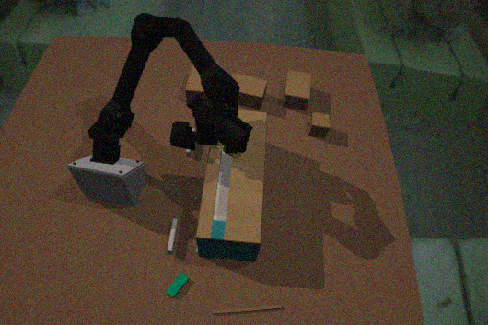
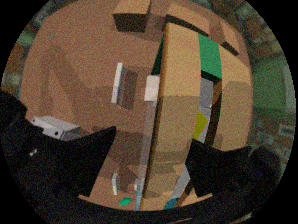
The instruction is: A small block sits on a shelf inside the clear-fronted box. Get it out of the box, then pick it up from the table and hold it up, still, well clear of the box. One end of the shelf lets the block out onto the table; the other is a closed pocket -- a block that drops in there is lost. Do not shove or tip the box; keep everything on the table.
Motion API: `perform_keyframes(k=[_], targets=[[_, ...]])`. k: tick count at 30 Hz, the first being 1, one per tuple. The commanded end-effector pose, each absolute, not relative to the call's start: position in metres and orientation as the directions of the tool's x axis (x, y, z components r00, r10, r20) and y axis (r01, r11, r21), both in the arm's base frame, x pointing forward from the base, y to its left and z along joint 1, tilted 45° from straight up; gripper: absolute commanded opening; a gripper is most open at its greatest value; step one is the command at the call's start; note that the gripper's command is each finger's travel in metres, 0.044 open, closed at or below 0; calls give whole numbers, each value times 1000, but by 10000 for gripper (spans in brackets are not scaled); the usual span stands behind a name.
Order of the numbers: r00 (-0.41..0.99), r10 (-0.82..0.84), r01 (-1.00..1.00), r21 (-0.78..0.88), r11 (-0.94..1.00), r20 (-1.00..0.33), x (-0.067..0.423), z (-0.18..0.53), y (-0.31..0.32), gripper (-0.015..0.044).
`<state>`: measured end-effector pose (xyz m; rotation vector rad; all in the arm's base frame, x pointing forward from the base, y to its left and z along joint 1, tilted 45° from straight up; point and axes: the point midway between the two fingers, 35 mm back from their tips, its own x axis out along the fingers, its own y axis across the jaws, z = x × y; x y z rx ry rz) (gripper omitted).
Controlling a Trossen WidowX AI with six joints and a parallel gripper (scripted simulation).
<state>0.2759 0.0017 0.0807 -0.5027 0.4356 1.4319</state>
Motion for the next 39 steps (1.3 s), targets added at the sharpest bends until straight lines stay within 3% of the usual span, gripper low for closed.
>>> perform_keyframes(k=[1,31,39], targets=[[93,821,-996,-63,70,-563,275,85,8,400],[93,822,-996,-63,70,-561,276,118,42,400],[93,818,-996,-63,69,-567,275,136,21,400]])
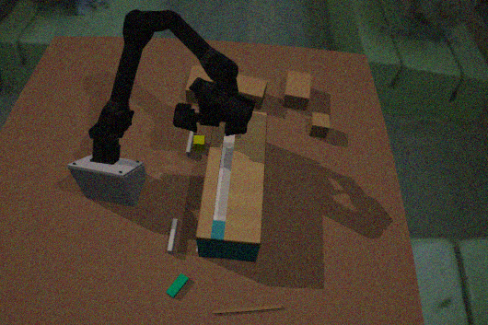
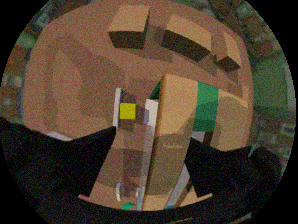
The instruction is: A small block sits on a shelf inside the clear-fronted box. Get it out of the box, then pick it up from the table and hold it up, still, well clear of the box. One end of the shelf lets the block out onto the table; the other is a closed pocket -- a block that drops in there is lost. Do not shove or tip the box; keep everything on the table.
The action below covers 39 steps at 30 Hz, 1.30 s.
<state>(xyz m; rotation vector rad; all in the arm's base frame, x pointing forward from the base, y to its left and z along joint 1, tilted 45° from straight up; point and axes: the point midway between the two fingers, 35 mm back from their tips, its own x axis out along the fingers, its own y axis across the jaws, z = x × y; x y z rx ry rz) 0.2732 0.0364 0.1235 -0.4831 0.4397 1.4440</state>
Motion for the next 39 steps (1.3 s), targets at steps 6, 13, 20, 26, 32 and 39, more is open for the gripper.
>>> perform_keyframes(k=[6,13,20,26,32,39], targets=[[89,820,-996,-63,65,-566,270,160,-3,400],[94,820,-995,-74,63,-565,270,158,0,374],[266,723,-749,-608,-261,-637,249,174,7,285],[445,622,-244,-755,-608,-644,231,185,13,285],[488,597,-113,-725,-680,-637,228,187,14,285],[488,597,-113,-725,-680,-637,228,187,14,285]])
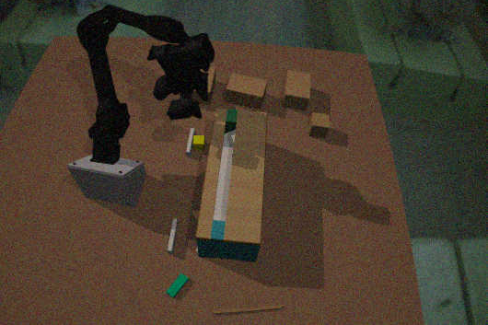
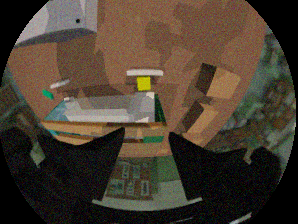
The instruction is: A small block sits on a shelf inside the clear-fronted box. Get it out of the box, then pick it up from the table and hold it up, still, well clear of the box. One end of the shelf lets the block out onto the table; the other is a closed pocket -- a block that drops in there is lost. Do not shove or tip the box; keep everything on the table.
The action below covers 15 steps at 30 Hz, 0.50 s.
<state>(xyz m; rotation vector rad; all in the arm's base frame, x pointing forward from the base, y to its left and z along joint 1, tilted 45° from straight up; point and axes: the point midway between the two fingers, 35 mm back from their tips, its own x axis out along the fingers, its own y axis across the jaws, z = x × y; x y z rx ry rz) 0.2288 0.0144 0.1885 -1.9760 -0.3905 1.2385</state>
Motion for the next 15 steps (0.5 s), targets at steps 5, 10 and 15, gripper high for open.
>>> perform_keyframes(k=[5,10,15], targets=[[478,593,-75,-702,-708,-648,233,154,40,285],[489,603,-19,-699,-715,-630,233,119,76,285],[489,604,-17,-699,-715,-629,232,118,78,285]])
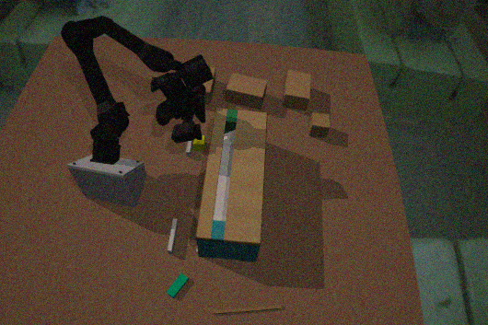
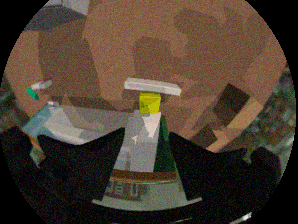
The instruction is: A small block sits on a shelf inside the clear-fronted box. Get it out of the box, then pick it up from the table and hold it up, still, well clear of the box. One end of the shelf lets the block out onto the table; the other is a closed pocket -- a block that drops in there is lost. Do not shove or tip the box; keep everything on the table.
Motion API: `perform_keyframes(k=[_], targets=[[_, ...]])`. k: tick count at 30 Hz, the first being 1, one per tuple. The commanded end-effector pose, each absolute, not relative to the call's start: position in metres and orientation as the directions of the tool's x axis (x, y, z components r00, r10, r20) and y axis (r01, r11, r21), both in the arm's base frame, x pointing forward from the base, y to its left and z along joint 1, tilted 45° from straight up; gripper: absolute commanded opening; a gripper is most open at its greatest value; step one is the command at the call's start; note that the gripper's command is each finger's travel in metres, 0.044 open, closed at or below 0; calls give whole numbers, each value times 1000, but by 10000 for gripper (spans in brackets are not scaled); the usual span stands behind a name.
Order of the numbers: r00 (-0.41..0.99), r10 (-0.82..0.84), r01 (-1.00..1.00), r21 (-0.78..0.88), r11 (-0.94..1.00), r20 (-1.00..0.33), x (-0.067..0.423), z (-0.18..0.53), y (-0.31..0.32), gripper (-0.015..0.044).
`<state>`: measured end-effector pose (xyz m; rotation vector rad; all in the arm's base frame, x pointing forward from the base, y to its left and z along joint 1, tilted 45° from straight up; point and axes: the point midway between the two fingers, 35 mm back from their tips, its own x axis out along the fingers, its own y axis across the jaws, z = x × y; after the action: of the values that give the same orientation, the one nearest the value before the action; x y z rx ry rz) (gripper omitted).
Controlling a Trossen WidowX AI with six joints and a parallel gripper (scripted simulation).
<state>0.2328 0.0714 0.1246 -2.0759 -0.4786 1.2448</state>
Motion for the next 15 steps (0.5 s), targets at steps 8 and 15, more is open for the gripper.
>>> perform_keyframes(k=[8,15], targets=[[488,603,-17,-697,-716,-631,235,111,83,285],[487,602,-17,-696,-718,-633,238,103,90,285]])
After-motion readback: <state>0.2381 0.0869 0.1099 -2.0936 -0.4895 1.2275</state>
